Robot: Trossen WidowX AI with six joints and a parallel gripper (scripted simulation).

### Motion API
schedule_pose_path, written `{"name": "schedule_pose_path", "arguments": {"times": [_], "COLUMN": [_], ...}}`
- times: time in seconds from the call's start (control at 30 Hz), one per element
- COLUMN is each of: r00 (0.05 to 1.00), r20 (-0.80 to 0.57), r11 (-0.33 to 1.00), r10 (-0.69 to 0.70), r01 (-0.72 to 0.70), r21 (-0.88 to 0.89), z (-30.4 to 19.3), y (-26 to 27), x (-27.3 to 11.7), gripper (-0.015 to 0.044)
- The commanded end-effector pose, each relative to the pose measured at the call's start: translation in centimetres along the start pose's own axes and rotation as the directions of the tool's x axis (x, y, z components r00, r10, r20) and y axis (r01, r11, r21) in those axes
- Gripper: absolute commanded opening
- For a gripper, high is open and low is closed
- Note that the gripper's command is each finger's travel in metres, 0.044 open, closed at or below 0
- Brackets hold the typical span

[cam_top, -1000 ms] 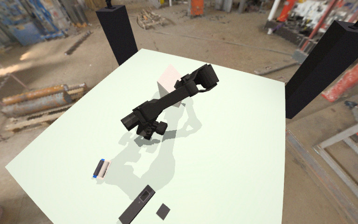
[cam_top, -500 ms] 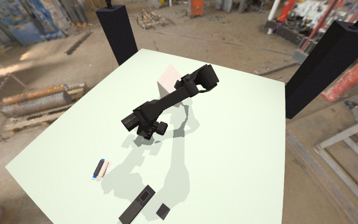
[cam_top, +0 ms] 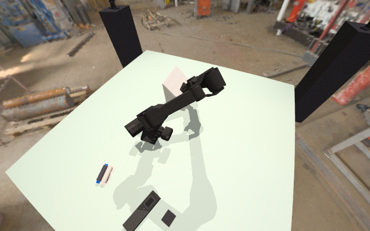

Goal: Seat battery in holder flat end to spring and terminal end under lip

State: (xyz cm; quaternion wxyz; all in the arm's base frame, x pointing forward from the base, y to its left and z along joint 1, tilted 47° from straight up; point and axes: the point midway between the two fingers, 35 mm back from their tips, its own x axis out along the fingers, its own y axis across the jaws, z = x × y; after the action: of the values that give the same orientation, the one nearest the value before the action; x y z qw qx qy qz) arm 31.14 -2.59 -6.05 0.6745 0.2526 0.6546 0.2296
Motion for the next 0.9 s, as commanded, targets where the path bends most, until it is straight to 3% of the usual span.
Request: {"name": "schedule_pose_path", "arguments": {"times": [0.0, 0.47, 0.6, 0.87], "r00": [1.000, 1.000, 1.000, 1.000], "r20": [-0.006, -0.006, -0.006, -0.005], "r11": [1.000, 1.000, 1.000, 1.000], "r10": [0.002, 0.000, 0.000, 0.000], "r01": [-0.001, 0.000, 0.000, 0.000], "r21": [0.010, 0.010, 0.010, 0.007], "z": [0.3, 0.4, 0.4, 0.4], "y": [0.0, 0.0, 0.0, -0.1], "x": [0.1, 0.1, 0.1, -1.1], "gripper": [0.0070, 0.0070, 0.0171, 0.0171]}}
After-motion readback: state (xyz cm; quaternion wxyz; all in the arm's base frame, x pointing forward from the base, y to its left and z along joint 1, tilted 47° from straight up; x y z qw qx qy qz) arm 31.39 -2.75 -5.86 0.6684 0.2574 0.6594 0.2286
